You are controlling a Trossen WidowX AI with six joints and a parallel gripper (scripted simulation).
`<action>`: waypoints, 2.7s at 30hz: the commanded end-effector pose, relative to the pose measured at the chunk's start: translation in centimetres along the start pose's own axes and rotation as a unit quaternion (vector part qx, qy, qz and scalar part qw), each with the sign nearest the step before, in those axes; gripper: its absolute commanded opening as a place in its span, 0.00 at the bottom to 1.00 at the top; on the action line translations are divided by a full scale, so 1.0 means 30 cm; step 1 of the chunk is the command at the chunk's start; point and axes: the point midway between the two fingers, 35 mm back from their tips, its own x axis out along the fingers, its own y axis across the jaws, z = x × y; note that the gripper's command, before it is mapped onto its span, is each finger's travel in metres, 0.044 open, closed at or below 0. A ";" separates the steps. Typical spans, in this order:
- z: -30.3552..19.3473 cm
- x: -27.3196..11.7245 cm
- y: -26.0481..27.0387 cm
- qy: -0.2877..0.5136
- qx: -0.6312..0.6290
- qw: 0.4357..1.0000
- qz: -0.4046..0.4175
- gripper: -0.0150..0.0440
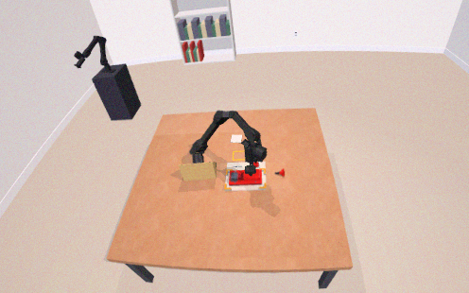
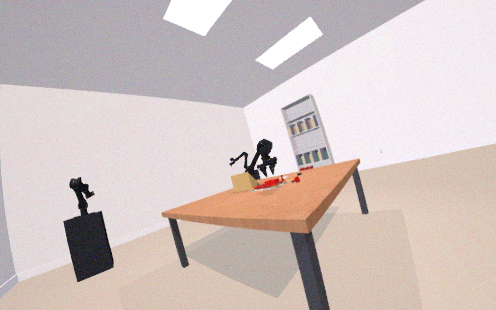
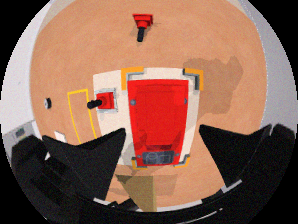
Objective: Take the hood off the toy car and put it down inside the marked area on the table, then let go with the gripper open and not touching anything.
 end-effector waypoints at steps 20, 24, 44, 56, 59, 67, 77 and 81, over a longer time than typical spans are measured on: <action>0.003 0.053 0.001 -0.002 0.002 1.000 0.003 1.00; 0.004 0.061 0.001 -0.002 0.002 1.000 0.003 1.00; 0.004 0.105 0.002 -0.002 0.002 1.000 0.003 1.00; 0.004 0.121 0.002 -0.002 0.002 1.000 0.003 1.00; 0.004 0.126 0.002 -0.002 0.002 1.000 0.003 1.00; 0.004 0.139 0.002 -0.002 0.002 1.000 0.004 1.00; 0.004 0.156 0.002 -0.002 0.002 1.000 0.004 1.00; 0.004 0.163 0.002 -0.002 0.002 1.000 0.004 1.00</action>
